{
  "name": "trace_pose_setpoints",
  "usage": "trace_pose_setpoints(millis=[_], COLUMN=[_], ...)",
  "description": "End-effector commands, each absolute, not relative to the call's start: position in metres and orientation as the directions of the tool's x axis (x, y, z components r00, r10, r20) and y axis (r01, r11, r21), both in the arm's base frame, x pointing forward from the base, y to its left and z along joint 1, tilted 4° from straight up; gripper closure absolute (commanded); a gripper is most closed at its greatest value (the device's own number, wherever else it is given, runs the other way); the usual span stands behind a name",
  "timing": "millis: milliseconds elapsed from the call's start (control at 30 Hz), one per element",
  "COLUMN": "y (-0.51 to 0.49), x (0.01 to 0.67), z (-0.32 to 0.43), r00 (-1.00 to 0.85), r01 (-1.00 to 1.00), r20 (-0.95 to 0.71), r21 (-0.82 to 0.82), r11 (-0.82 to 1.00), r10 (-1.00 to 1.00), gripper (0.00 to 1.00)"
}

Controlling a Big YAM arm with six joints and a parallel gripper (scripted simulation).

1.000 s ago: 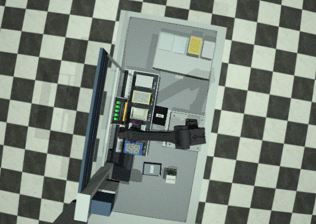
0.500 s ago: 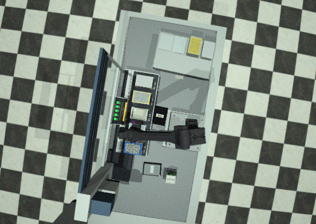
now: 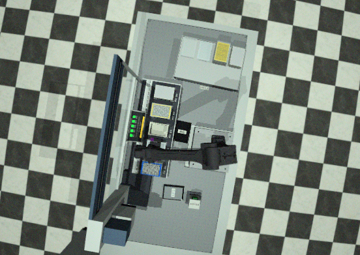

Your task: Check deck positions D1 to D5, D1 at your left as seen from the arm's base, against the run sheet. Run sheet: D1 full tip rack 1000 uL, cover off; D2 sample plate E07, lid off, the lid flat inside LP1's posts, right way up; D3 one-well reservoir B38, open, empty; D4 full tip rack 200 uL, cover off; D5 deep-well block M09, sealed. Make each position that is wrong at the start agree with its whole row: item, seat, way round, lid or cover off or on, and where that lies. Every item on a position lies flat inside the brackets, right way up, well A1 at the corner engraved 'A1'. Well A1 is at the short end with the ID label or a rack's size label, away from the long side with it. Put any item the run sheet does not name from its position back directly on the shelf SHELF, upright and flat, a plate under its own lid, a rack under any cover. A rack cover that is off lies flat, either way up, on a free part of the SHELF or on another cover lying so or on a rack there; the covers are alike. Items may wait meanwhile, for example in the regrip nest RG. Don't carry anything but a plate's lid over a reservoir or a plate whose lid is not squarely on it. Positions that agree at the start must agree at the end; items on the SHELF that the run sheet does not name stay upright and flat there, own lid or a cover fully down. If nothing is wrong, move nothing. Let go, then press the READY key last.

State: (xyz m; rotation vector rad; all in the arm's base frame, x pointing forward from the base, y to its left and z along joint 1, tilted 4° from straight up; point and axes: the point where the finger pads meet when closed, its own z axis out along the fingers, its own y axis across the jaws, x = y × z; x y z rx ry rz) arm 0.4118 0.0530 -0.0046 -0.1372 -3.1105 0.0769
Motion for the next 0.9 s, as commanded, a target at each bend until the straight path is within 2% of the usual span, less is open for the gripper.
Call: trace_pose_setpoints(millis=[0, 33, 133, 867], y=[0.055, 0.053, 0.057, 0.062], x=[0.436, 0.422, 0.438, 0.437], z=[0.014, 0.002, 0.029, 0.061], r00=[-0.996, -0.996, -0.995, -0.996], r01=[0.091, 0.089, 0.091, 0.089], r20=[-0.02, 0.018, -0.041, -0.035], r21=[-0.043, -0.052, -0.038, -0.038], r11=[0.995, 0.995, 0.995, 0.995], r10=[0.09, 0.09, 0.09, 0.088], gripper=[0.0, 0.0, 0.0, 0.0])
